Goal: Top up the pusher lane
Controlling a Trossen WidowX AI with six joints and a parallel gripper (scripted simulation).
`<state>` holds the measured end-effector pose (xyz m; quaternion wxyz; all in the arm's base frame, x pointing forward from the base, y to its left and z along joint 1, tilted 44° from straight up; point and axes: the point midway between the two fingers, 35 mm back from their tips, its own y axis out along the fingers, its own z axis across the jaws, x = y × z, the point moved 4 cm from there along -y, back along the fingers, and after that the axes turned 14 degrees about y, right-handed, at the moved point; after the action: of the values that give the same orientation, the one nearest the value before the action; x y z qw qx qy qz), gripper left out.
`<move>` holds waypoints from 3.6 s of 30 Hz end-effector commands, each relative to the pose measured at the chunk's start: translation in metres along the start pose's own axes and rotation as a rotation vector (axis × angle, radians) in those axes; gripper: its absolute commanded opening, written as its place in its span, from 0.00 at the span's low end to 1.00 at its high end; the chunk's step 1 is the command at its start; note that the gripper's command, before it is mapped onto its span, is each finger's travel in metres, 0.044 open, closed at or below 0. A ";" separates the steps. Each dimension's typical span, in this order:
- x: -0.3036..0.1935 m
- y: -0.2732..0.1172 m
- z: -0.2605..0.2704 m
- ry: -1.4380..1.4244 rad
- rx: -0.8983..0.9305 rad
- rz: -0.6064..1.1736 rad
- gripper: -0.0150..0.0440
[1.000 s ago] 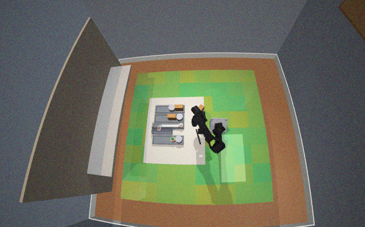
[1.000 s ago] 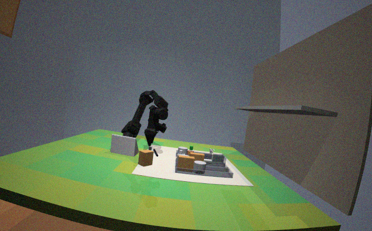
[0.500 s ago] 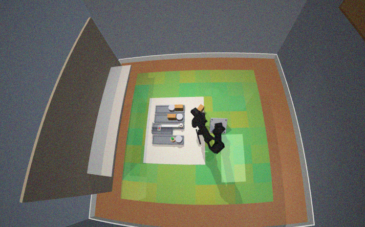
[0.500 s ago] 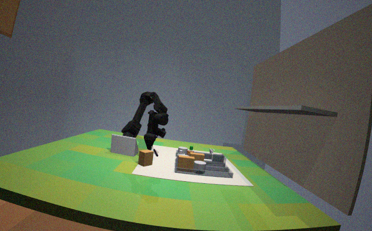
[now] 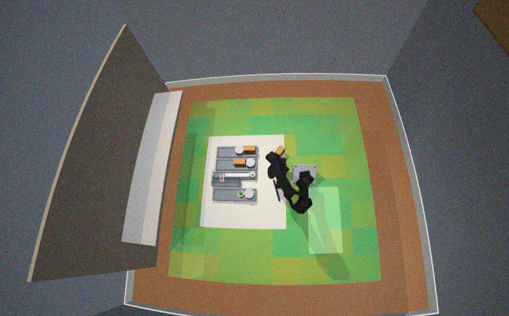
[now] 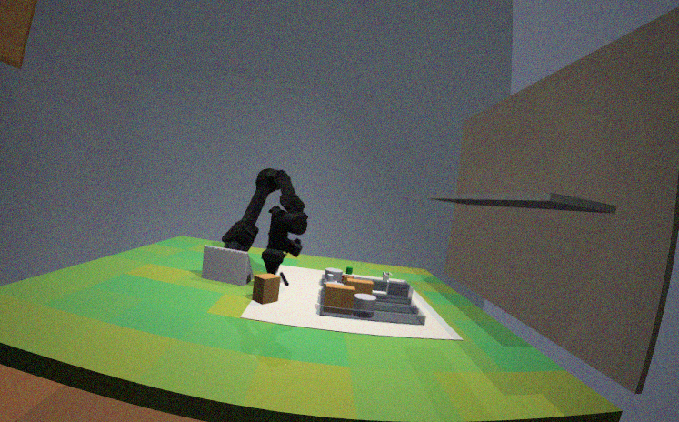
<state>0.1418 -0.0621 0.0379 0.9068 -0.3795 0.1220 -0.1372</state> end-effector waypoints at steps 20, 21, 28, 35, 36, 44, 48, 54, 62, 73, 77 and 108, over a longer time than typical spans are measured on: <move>0.006 -0.030 0.000 0.007 -0.001 -0.005 0.25; 0.006 -0.035 0.000 0.007 -0.002 -0.005 0.25; 0.006 -0.070 0.002 0.008 -0.002 -0.005 0.25; 0.001 -0.103 0.005 0.007 0.002 -0.003 0.25; 0.001 -0.103 0.005 0.007 0.002 -0.003 0.25; 0.034 -0.098 0.003 0.010 -0.009 -0.007 0.25; 0.059 -0.091 0.004 0.011 -0.012 -0.010 0.25; 0.097 -0.076 0.009 0.009 -0.009 -0.012 0.25; 0.135 -0.053 0.018 0.006 0.004 -0.009 0.25; 0.135 -0.031 0.018 0.006 0.004 -0.009 0.25; 0.135 -0.029 0.018 0.006 0.004 -0.009 0.25; 0.146 -0.029 0.021 0.005 0.004 -0.010 0.25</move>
<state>0.2763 -0.1157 0.0540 0.9068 -0.3780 0.1261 -0.1376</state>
